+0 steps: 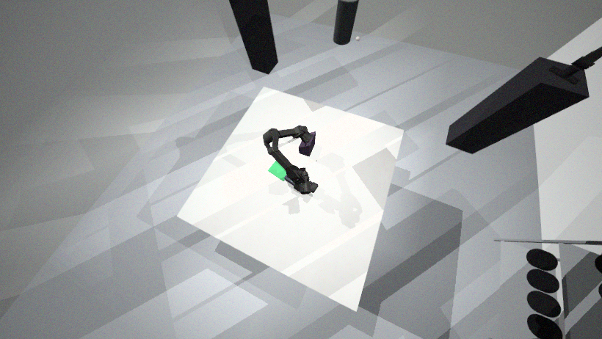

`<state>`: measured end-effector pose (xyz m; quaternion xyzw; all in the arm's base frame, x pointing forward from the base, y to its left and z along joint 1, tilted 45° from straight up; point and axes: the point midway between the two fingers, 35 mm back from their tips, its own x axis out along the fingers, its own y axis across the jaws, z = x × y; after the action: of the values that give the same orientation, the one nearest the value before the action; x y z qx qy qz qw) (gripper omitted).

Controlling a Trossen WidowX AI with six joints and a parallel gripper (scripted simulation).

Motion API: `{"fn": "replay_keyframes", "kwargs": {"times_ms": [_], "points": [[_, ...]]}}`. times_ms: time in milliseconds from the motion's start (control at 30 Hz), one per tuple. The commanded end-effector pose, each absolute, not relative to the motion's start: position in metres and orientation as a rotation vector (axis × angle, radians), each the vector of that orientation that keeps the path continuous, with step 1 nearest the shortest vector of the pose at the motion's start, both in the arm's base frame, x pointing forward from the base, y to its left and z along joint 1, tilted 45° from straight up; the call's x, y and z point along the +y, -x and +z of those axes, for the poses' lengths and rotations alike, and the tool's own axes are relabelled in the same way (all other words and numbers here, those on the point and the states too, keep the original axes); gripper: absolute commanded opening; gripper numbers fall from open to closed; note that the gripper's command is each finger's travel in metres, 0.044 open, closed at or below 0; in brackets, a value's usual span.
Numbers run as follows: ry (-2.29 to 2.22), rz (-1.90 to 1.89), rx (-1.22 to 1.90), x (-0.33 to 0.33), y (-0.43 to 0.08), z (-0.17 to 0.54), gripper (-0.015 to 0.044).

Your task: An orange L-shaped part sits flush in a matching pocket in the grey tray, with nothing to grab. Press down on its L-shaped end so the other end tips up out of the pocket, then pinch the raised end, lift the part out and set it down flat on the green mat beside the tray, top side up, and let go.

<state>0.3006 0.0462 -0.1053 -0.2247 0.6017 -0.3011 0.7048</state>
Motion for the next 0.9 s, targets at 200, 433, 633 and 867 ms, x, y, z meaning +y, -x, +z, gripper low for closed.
{"fn": "replay_keyframes", "kwargs": {"times_ms": [200,433,633,867], "points": [[0.500,-0.668,1.337,0.067,-0.301,-0.097,0.0180],[0.499,-0.666,1.339,0.118,-0.291,-0.030,0.0180],[0.499,-0.666,1.339,0.120,-0.290,-0.028,0.0180],[0.501,-0.650,1.325,0.122,-0.292,-0.029,0.0180]]}}
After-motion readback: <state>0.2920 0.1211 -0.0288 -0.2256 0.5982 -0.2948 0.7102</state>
